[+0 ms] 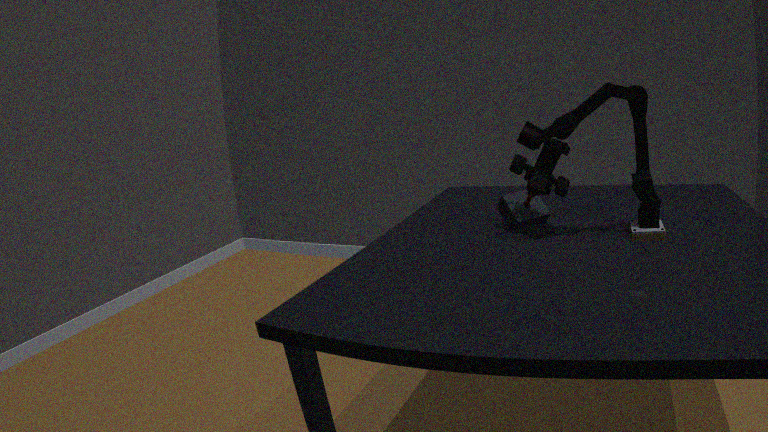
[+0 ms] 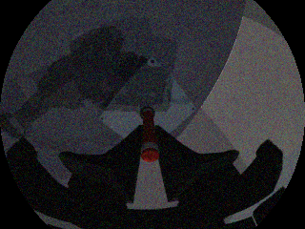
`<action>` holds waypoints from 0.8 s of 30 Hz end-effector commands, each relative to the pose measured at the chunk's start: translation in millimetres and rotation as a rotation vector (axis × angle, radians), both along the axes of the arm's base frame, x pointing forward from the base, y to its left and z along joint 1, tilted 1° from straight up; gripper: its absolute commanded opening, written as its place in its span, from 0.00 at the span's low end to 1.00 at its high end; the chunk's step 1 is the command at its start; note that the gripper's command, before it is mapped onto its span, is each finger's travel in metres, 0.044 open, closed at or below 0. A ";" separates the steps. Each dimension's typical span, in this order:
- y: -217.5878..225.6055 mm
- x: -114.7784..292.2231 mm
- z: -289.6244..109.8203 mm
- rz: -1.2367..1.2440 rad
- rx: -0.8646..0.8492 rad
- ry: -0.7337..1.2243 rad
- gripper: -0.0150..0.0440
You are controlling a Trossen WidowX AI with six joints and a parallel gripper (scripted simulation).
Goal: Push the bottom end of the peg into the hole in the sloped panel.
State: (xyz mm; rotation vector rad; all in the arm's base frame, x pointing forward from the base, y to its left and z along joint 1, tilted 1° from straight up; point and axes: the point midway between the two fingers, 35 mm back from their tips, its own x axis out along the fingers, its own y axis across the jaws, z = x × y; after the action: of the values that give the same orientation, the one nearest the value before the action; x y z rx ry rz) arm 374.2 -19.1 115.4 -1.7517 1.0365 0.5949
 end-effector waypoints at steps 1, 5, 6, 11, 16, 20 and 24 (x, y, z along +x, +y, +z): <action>0.0 0.4 -2.9 0.006 -0.001 0.008 0.25; -0.2 0.8 -3.5 0.006 -0.001 0.008 0.25; -0.3 0.9 -3.7 0.006 -0.001 0.008 0.25; -0.7 1.3 -4.4 0.006 -0.001 0.008 0.25; -1.4 2.2 -5.0 0.006 -0.001 0.008 0.25; -2.2 3.2 -5.6 0.006 -0.001 0.008 0.25; -3.0 4.3 -6.3 0.006 -0.001 0.008 0.25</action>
State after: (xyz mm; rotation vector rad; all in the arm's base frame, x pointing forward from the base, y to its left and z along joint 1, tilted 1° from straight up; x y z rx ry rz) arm 377.0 -21.4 111.9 -1.7519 1.0359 0.5969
